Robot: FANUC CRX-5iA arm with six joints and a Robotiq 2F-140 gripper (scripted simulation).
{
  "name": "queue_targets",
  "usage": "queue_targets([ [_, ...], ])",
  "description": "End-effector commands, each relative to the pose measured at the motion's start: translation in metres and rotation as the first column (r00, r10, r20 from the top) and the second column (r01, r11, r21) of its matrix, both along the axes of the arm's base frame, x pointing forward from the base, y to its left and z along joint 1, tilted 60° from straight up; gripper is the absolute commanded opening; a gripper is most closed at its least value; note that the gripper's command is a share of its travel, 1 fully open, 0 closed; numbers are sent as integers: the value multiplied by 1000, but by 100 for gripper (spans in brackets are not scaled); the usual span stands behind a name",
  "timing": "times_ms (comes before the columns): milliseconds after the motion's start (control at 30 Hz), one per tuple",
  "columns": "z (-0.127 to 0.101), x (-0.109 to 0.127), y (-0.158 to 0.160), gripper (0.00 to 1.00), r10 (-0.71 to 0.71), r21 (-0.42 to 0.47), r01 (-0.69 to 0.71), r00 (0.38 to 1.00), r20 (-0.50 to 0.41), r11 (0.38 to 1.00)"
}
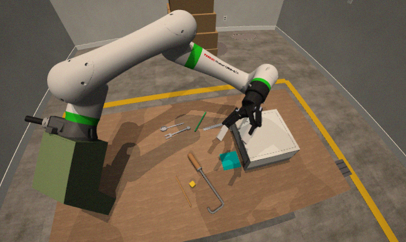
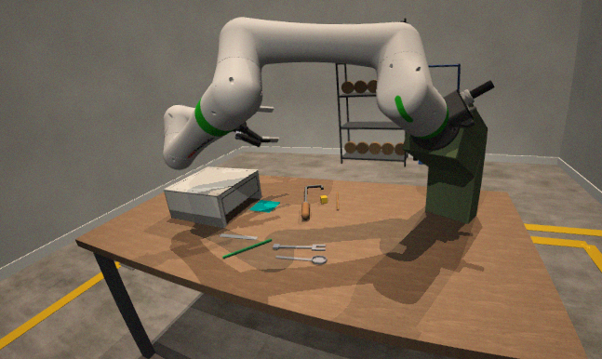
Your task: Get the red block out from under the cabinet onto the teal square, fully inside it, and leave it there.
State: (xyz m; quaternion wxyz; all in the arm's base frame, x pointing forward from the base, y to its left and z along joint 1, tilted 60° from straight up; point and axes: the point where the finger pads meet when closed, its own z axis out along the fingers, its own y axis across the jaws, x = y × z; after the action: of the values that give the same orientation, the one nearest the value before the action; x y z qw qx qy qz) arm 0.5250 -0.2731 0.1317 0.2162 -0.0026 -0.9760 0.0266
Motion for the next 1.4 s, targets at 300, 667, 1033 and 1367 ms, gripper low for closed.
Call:
queue_targets([
  [300,0,0,0,100,0,0,0,1000,0,1000],
  [667,-13,-9,6,0,4,68,-5,1000,14,998],
  [1033,-82,-67,90,0,-89,509,-32,973,211,860],
  [1367,-90,-76,134,0,-229,664,-63,911,344,745],
])
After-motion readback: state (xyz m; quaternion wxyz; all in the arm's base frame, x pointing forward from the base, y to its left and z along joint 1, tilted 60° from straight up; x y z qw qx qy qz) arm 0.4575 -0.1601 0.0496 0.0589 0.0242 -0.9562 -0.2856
